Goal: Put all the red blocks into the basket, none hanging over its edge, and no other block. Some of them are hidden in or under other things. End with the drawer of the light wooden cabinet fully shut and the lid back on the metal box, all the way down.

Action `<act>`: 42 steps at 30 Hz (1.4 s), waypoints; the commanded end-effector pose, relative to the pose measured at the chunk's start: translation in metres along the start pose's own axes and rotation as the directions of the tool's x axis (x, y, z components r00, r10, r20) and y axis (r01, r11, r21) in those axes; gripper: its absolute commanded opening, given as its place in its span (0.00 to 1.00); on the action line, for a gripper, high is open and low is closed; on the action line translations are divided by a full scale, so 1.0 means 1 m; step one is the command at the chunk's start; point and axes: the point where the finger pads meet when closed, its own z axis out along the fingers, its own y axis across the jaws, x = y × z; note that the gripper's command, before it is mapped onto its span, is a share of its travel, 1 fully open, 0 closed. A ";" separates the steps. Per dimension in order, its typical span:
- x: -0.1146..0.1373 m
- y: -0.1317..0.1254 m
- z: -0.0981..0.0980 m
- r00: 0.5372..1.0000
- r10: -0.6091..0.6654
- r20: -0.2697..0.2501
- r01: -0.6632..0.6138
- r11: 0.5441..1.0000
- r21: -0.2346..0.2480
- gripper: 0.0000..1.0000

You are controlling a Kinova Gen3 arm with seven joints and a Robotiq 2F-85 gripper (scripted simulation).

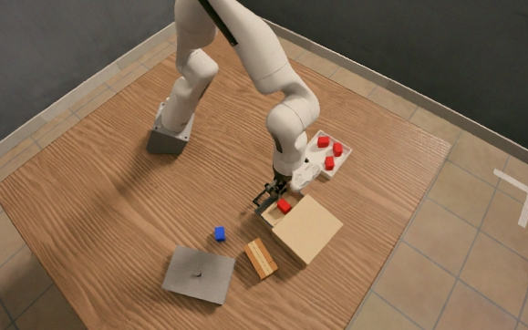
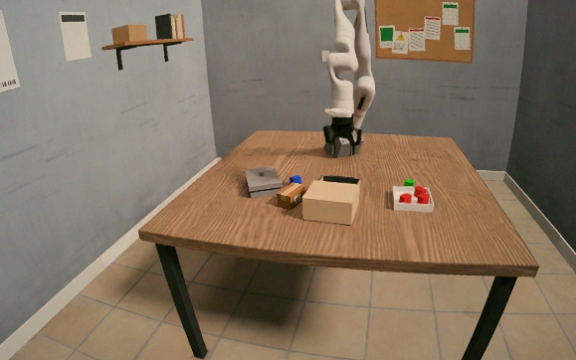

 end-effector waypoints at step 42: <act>0.002 0.001 0.041 1.000 -0.013 -0.006 0.013 1.000 -0.002 0.70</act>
